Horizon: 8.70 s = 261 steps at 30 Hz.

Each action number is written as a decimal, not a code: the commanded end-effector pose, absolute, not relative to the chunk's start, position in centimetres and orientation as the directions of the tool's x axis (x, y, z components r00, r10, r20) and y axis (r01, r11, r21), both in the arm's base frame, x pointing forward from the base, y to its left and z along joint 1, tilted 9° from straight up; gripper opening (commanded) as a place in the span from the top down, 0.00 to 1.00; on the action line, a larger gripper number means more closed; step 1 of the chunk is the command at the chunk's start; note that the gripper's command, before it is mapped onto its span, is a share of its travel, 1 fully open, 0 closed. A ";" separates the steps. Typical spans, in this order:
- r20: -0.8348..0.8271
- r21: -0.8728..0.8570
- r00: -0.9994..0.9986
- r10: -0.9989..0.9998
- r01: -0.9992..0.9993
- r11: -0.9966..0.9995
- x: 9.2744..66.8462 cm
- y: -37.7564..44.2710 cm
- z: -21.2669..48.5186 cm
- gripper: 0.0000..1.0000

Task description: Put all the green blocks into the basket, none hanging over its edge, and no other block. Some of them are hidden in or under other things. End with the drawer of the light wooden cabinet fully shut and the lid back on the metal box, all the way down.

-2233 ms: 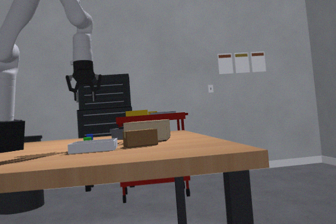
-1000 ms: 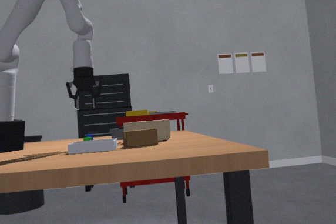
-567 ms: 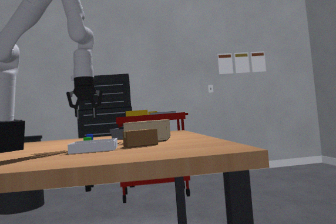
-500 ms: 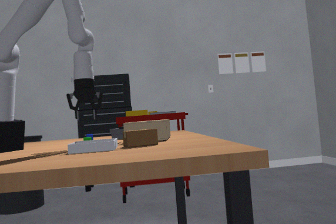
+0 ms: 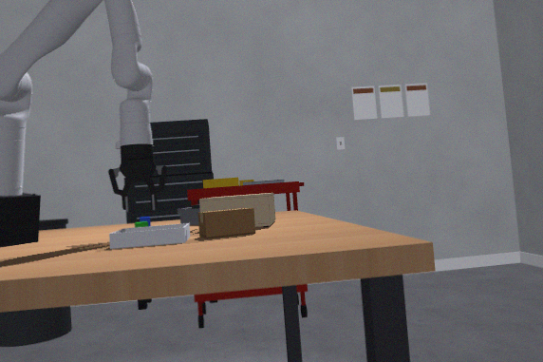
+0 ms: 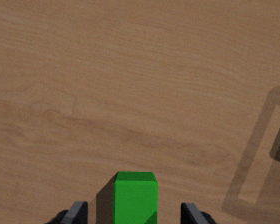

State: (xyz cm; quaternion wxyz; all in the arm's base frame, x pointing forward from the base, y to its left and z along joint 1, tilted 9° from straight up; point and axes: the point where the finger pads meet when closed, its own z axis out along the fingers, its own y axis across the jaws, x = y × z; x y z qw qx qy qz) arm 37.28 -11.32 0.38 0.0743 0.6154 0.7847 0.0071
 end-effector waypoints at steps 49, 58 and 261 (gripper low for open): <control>-0.108 0.104 -0.232 0.967 0.964 0.243 37.7 -11.6 -2.7 0.37; -0.108 0.104 -0.232 0.967 0.964 0.243 37.9 -11.7 -3.7 0.37; -0.148 0.031 -0.708 0.691 0.695 0.719 43.7 -20.9 13.2 0.90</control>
